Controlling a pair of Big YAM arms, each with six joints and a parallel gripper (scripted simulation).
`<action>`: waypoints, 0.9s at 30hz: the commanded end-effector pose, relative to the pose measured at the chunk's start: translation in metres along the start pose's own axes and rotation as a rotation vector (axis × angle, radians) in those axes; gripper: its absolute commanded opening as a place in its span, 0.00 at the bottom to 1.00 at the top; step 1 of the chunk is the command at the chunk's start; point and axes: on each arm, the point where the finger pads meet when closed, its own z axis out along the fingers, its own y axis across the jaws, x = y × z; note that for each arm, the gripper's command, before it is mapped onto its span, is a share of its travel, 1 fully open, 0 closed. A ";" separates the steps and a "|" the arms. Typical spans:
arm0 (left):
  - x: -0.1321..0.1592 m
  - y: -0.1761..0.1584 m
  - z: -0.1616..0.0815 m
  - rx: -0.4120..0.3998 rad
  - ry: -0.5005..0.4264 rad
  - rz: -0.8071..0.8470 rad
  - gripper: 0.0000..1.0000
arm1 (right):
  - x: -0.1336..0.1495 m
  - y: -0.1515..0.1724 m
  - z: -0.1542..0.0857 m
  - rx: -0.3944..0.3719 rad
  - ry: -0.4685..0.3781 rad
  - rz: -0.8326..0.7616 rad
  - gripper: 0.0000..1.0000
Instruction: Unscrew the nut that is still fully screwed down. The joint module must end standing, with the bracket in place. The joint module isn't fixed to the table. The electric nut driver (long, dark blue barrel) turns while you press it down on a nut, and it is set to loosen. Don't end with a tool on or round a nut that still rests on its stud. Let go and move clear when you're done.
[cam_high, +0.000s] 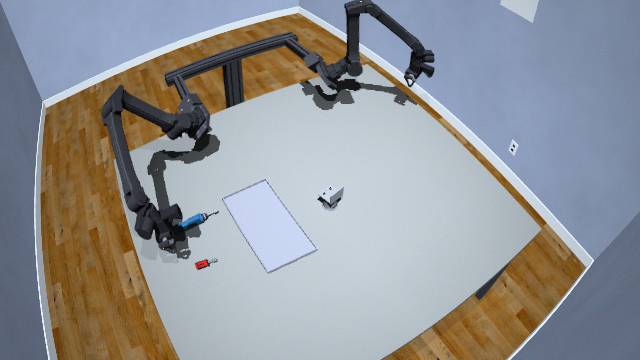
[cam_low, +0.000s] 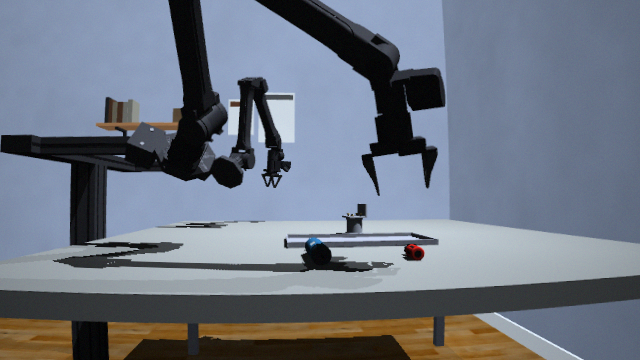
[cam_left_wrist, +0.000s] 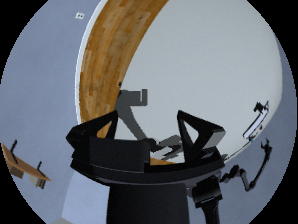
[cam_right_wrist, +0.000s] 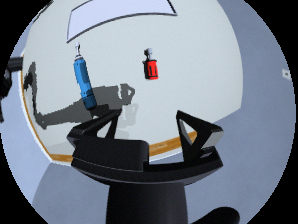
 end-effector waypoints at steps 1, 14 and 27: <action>-0.002 0.002 -0.003 -0.006 -0.007 0.000 1.00 | 0.001 -0.003 -0.003 0.009 0.001 0.001 1.00; -0.002 0.002 -0.003 -0.006 -0.007 0.000 1.00 | 0.001 -0.003 -0.003 0.009 0.001 0.001 1.00; -0.010 0.008 -0.008 -0.019 -0.022 0.001 1.00 | 0.005 -0.009 -0.007 0.022 0.007 0.007 0.82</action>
